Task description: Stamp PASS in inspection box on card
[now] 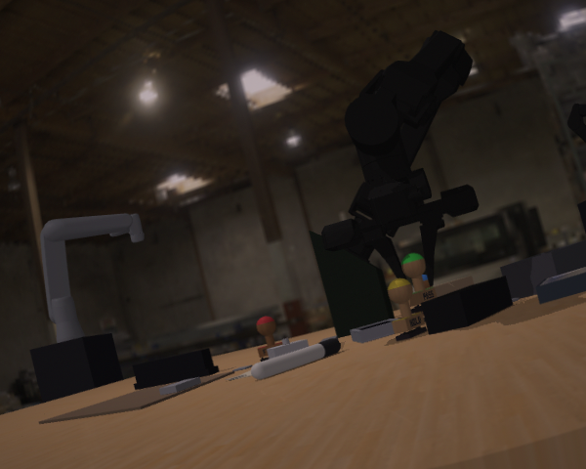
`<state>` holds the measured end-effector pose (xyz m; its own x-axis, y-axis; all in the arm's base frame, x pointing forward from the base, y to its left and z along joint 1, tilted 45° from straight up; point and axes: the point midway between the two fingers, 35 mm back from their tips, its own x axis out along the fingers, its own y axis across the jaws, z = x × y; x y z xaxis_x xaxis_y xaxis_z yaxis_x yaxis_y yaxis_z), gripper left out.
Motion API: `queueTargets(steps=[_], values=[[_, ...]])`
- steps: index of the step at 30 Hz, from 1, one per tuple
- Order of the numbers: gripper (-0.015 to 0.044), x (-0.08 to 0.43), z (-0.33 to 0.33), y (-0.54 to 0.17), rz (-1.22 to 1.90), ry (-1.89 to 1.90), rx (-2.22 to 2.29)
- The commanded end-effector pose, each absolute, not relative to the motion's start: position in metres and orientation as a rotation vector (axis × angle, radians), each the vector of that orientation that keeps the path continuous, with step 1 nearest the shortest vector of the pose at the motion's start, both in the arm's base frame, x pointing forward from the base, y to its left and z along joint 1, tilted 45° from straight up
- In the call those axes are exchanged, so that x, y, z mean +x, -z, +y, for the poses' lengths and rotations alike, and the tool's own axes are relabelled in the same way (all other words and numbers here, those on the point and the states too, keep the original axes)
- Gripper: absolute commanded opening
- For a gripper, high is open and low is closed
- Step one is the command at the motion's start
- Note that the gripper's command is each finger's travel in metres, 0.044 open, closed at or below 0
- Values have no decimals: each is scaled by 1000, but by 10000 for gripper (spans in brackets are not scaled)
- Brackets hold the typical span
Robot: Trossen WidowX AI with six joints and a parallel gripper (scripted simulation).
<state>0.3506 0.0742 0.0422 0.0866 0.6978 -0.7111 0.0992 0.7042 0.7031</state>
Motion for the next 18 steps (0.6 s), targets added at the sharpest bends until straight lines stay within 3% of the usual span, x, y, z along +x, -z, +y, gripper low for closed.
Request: queueTargets(steps=[1, 18], values=[[0, 352, 72, -44, 1434, -508, 701], [0, 351, 66, -50, 1434, -508, 701]])
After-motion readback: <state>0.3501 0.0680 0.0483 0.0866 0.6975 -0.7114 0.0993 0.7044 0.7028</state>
